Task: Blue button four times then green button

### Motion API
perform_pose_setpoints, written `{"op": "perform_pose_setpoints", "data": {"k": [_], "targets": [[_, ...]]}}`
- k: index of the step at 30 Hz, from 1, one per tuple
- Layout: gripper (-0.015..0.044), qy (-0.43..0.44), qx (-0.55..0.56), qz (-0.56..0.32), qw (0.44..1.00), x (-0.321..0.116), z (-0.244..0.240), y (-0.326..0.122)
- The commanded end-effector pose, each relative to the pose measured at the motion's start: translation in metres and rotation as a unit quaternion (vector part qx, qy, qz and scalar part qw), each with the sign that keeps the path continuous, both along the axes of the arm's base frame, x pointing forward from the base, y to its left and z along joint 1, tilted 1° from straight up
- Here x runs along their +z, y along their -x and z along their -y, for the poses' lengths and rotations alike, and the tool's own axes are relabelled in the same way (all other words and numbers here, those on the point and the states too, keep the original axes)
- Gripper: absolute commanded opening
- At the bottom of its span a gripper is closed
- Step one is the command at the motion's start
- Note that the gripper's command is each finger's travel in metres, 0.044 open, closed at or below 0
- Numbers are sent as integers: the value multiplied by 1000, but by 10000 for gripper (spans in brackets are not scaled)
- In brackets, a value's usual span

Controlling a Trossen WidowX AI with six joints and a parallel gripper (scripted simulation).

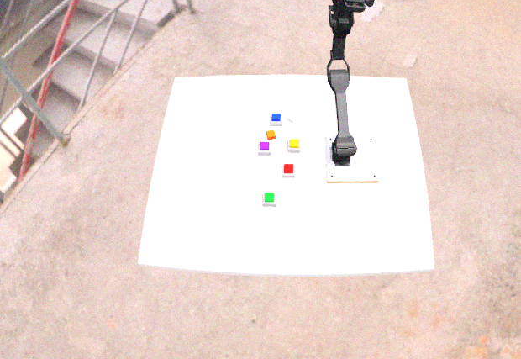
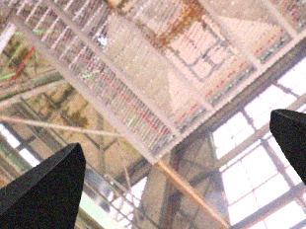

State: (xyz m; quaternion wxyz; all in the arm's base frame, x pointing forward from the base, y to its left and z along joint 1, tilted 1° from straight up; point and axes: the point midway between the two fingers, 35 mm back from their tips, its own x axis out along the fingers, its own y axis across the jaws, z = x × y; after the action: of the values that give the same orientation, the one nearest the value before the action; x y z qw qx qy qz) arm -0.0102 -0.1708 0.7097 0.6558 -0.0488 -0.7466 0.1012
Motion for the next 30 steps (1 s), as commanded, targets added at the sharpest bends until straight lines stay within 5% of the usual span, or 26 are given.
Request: {"op": "perform_pose_setpoints", "data": {"k": [1,8,17,23,30], "targets": [[400,90,-37,-16,995,4,-74,14],[400,253,-122,-89,955,-15,-209,-8],[400,416,-227,-278,836,-91,-322,-130],[400,465,-277,-440,717,-167,-330,-232],[400,452,-304,-632,551,-268,-274,-327]]}}
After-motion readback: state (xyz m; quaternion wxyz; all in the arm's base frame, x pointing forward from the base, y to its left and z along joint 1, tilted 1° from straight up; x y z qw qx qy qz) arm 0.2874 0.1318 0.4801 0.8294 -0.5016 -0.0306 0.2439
